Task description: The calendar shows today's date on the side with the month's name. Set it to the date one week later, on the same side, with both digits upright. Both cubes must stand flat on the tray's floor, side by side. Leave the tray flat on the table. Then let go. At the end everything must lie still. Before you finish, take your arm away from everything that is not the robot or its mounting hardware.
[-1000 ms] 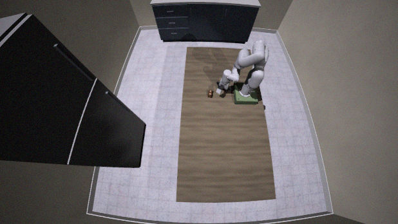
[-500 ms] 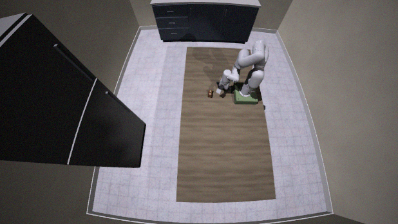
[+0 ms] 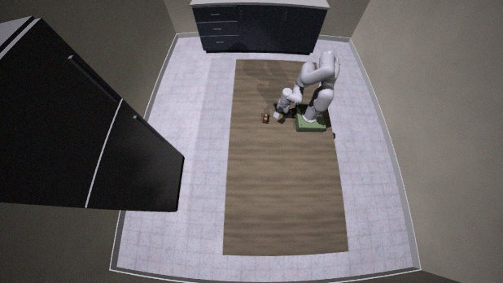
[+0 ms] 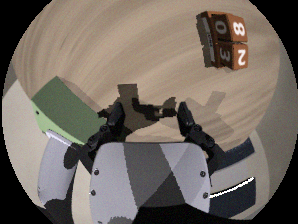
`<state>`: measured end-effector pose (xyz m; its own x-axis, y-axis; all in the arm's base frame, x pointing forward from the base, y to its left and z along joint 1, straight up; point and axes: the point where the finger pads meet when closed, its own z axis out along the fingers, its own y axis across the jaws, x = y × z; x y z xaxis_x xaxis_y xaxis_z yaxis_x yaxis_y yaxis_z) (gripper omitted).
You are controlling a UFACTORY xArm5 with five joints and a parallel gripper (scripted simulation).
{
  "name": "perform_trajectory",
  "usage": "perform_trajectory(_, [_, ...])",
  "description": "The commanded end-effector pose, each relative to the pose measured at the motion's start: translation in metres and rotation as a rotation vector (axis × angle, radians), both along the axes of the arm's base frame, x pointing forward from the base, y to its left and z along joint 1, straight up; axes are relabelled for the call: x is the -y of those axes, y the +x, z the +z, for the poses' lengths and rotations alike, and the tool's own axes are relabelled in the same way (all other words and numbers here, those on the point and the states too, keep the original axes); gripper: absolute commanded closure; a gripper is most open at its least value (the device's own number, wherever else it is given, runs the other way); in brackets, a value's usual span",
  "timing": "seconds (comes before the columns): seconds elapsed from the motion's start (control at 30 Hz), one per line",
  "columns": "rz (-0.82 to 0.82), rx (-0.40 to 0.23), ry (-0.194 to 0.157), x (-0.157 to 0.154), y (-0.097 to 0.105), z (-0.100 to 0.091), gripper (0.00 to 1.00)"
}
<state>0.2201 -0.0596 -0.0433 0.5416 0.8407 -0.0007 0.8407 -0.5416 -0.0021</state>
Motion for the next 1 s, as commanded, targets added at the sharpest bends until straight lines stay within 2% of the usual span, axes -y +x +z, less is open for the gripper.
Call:
perform_trajectory(0.0, [0.000,0.002,-0.001,0.000,0.001,0.000,0.00])
perform_trajectory(0.27, [0.000,0.002,-0.001,0.000,0.001,0.001,0.00])
perform_trajectory(0.53, [0.000,0.002,-0.001,0.000,0.001,0.023,0.00])
perform_trajectory(0.77, [0.000,0.002,-0.001,0.000,0.001,0.033,0.00])
perform_trajectory(0.97, [-0.043,0.002,-0.001,-0.001,0.002,0.033,0.00])
